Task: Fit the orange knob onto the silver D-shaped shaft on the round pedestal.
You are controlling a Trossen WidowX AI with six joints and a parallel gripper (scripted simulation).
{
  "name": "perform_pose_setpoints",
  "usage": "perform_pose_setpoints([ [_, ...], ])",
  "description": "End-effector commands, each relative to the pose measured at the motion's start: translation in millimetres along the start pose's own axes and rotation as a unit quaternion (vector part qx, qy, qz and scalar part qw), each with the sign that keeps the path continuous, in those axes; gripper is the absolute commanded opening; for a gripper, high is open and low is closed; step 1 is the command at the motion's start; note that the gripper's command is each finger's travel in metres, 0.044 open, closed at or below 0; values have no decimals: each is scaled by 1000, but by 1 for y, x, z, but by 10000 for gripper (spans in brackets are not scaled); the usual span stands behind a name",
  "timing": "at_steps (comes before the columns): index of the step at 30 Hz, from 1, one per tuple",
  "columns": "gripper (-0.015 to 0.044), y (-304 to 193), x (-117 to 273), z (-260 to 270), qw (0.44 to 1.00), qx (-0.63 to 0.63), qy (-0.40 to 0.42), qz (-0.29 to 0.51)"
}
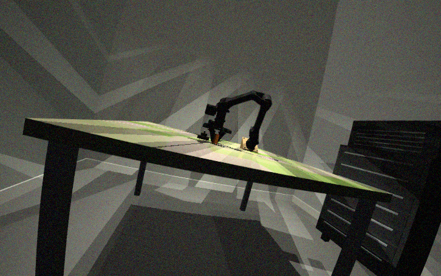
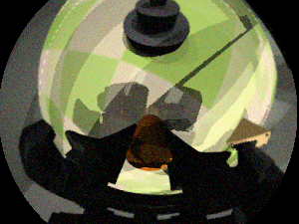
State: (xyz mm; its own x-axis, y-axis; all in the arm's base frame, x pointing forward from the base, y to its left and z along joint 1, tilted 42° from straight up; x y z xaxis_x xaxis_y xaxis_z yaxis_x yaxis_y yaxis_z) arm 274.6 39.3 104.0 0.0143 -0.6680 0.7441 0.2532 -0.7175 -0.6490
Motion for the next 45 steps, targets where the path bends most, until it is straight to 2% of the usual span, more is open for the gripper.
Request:
perform_pose_setpoints([
  [1,137,0,0,0,1000,-3,1,2],
  [2,131,0,0,0,1000,-3,1,2],
  [7,0,0,12,4,1000,-3,3,-1],
  [31,0,-10,136,6,1000,-9,23,-14],
  [39,0,-10,139,5,999,-10,30,-13],
  [45,0,-11,145,-4,997,-12,78,-4],
])
Point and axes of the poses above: the point midway between the two fingers, 35 mm back from their tips, its own x axis back along the fingers, its own z axis across the jaws, y = z × x, the point moved 5 cm from there along x, back along the fingers, and after that the axes turned 9 degrees about -x, right-handed, at the moved point
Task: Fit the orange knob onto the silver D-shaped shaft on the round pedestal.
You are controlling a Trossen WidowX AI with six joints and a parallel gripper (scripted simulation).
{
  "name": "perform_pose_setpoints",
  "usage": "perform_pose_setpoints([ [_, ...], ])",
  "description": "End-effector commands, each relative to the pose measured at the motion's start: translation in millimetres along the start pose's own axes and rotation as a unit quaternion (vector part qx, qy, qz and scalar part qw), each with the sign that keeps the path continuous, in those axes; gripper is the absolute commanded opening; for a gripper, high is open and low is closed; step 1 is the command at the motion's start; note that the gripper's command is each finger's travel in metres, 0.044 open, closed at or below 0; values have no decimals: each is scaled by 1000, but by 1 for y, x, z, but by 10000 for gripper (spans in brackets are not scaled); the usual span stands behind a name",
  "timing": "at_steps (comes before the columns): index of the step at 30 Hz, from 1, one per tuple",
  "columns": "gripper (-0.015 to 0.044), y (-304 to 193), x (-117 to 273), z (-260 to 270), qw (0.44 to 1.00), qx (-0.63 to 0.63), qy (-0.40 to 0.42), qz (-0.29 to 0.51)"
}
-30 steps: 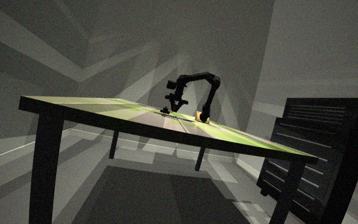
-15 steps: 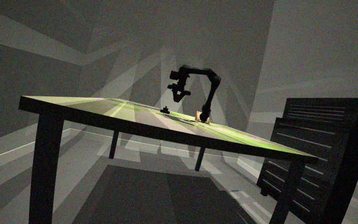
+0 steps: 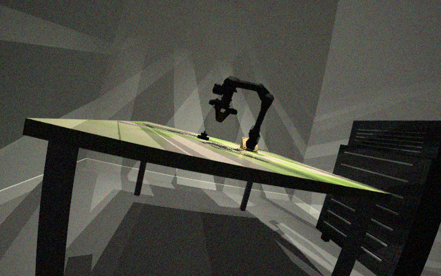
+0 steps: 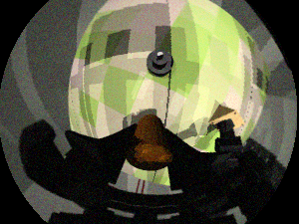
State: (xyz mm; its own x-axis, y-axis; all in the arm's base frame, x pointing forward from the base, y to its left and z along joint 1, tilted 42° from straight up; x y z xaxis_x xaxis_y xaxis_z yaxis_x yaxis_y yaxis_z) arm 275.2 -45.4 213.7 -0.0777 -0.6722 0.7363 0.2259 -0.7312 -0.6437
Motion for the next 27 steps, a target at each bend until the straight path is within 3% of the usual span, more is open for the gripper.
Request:
perform_pose_setpoints([
  [1,0,0,9,-6,999,2,43,5],
  [27,0,-4,56,-54,944,-1,327,51],
])
Point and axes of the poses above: the point midway between the two fingers, 35 mm back from their tips, its own x axis back along the fingers, its own z axis across the jaws, y = z × x, the point moved 5 cm from there along x, back along the fingers, and after that the axes turned 9 degrees about -x, right-handed, at the moved point
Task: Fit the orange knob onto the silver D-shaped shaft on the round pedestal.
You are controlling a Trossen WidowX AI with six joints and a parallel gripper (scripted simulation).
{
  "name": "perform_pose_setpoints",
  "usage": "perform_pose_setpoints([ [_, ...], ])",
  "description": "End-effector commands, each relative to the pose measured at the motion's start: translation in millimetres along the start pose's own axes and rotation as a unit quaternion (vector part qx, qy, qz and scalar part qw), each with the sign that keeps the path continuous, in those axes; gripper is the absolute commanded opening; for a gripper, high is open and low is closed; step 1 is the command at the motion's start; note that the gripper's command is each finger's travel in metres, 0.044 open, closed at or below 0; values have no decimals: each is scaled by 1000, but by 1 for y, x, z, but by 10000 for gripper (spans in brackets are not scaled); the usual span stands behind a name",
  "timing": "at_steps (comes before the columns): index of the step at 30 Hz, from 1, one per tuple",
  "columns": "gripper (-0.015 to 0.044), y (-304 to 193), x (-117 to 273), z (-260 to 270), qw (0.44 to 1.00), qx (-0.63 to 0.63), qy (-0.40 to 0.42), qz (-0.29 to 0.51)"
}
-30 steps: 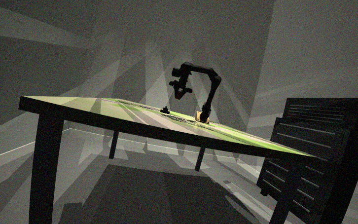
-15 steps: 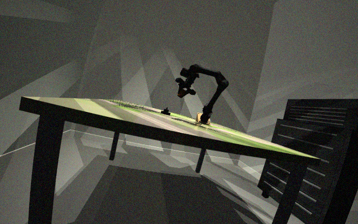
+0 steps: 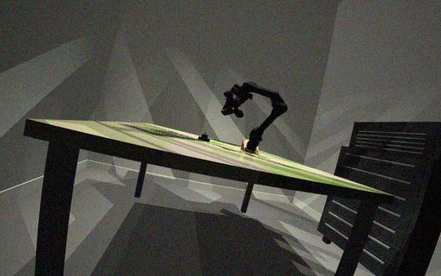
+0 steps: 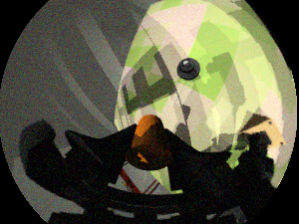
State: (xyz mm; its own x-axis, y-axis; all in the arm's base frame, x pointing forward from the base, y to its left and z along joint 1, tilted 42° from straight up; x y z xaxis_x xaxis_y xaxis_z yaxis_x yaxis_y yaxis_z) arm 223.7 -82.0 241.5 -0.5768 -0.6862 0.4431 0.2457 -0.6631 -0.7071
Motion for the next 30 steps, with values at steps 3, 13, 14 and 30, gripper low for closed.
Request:
perform_pose_setpoints([
  [3,0,-3,15,-2,997,6,74,12],
  [13,0,-6,29,-6,987,5,157,25],
  [14,0,-6,29,-6,987,5,157,25],
  [30,0,-4,27,-12,980,4,197,29],
])
Point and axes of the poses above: the point midway between the two fingers, 35 mm back from their tips, its own x axis back along the fingers, its own z axis across the jaws, y = z × x, the point moved 5 cm from there along x, back along the fingers, and after that the axes turned 9 degrees about -x, right-handed, at the moved point
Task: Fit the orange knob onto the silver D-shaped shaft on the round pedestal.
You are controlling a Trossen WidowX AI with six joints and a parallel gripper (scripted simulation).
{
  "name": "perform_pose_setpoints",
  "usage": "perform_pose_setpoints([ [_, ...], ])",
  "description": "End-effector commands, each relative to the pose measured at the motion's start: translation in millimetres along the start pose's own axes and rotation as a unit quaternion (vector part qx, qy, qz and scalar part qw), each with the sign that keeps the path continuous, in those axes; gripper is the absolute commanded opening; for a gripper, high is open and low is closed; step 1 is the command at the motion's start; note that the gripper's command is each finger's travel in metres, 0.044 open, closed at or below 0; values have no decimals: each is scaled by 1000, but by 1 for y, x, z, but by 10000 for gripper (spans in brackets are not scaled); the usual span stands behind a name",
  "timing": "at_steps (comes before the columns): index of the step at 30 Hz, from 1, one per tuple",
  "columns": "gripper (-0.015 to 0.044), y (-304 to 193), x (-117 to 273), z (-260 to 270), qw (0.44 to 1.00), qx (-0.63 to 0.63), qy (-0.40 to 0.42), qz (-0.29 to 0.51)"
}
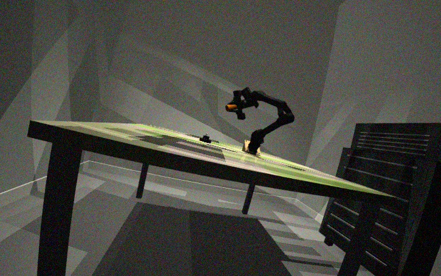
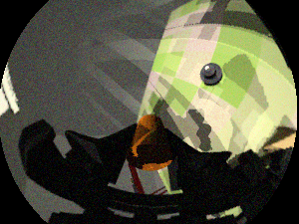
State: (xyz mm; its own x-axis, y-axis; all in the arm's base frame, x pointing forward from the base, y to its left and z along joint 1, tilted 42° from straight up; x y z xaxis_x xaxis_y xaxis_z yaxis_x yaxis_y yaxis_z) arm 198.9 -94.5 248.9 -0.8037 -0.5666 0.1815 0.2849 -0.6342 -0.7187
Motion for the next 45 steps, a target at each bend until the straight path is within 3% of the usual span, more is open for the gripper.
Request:
perform_pose_setpoints([
  [1,0,-1,1,-1,1000,1,19,5],
  [37,0,0,-1,-4,1000,0,12,3],
  [45,0,0,-9,-6,1000,0,-28,-4],
])
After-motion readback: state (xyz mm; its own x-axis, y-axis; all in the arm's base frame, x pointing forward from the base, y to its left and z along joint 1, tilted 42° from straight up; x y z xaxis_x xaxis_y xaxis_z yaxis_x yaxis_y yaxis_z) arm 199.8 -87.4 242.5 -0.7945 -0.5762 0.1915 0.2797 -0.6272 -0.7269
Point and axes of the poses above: the point midway between the two fingers, 35 mm back from their tips, its own x axis back along the fingers, its own z axis across the jaws, y = z × x, the point moved 5 cm from there along x, back along the fingers, and after that the axes turned 9 degrees about -x, right-handed, at the moved point
